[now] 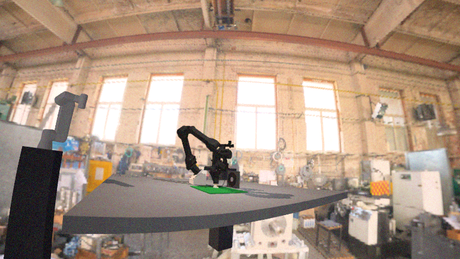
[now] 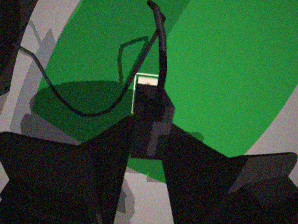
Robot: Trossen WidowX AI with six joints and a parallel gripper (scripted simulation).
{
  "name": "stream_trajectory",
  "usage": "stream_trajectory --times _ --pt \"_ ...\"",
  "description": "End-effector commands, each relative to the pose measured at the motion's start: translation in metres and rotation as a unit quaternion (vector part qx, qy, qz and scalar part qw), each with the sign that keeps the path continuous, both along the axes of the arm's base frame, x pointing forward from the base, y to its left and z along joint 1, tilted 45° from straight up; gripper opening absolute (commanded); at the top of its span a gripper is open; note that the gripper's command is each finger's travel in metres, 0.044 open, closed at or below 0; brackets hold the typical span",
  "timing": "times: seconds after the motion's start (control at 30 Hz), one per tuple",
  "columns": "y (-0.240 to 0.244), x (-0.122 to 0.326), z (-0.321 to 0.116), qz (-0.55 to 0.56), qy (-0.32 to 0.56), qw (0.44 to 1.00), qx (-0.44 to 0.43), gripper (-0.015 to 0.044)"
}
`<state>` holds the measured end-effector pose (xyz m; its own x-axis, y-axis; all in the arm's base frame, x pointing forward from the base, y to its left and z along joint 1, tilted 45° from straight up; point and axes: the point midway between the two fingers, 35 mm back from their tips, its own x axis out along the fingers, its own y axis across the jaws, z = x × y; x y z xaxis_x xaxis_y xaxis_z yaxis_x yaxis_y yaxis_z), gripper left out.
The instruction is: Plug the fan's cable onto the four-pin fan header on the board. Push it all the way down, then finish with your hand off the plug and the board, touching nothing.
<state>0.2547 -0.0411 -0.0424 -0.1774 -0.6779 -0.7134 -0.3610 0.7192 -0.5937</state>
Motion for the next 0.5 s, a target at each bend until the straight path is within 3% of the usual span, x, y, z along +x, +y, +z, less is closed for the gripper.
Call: stream_trajectory --times 0.0,0.47 --pt "0.0003 0.0033 0.0001 -0.004 -0.006 1.000 -0.001 0.0000" --pt "-0.0011 0.0055 -0.0021 -0.007 -0.009 1.000 -0.002 0.0000"
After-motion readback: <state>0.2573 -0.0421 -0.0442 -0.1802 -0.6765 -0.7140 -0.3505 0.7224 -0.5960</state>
